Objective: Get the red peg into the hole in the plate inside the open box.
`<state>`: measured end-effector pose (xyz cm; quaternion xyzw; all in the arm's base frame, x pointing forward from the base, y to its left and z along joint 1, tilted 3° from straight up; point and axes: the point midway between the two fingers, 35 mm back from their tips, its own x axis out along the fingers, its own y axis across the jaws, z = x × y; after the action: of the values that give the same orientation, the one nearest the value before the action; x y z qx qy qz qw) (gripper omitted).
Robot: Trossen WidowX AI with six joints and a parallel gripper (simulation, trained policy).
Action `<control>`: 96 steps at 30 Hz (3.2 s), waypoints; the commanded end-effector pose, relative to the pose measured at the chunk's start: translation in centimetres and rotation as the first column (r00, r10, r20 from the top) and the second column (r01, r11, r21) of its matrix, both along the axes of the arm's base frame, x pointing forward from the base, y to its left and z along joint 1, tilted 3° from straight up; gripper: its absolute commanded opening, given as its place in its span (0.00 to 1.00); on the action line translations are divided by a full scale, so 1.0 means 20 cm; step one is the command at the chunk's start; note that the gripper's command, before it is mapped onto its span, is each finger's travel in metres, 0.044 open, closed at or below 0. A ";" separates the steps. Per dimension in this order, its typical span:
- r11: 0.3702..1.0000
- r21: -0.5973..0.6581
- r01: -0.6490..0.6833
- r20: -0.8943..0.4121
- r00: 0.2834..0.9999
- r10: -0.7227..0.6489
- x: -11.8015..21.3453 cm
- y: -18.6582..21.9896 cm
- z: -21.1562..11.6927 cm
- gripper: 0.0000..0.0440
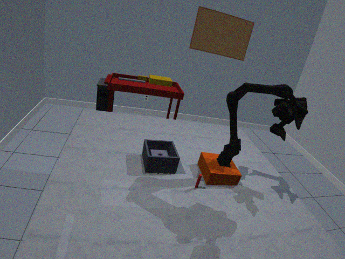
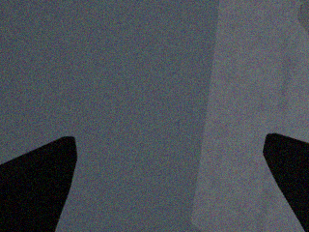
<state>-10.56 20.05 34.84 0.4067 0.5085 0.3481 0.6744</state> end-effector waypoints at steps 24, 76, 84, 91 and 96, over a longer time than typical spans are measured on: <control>0.810 -0.522 0.268 0.183 0.962 -0.201 0.59 0.32 -0.56 1.00; 0.318 -0.922 0.219 -0.109 0.642 -0.759 1.42 -0.36 -1.54 0.99; 0.335 -0.905 0.262 -0.120 0.599 -0.792 1.42 -0.38 -1.72 1.00; 0.342 -0.897 0.281 -0.136 0.561 -0.817 1.40 -0.38 -1.82 0.87; 0.351 -0.899 0.260 -0.166 0.540 -0.825 1.39 -0.39 -1.84 0.57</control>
<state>17.32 12.35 -1.71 0.3008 0.6051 -0.3285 0.6599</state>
